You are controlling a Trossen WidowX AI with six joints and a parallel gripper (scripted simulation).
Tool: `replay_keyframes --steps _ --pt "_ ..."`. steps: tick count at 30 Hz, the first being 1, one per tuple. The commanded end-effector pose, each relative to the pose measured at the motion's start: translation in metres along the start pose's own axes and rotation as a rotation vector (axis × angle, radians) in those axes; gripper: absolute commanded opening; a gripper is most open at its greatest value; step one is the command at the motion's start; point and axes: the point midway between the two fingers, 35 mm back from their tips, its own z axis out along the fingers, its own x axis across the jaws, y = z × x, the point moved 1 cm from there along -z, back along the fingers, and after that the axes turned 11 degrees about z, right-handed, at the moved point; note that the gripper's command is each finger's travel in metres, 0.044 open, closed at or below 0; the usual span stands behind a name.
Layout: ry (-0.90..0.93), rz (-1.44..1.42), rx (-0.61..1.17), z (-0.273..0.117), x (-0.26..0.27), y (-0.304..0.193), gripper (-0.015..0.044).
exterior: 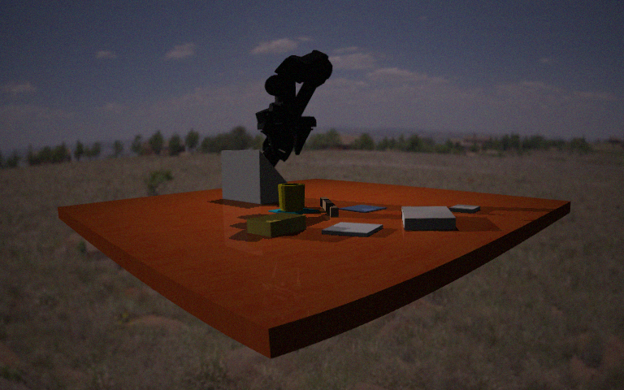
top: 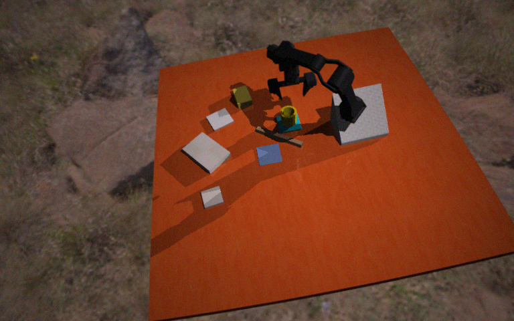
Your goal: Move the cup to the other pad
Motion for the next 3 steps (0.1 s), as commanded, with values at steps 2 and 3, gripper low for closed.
replay_keyframes --steps 2,3 --pt "-0.001 0.001 0.0 0.0007 -0.0002 -0.0001 0.044" --pt "-0.001 0.001 0.0 0.0007 -0.0002 -0.0001 0.044"
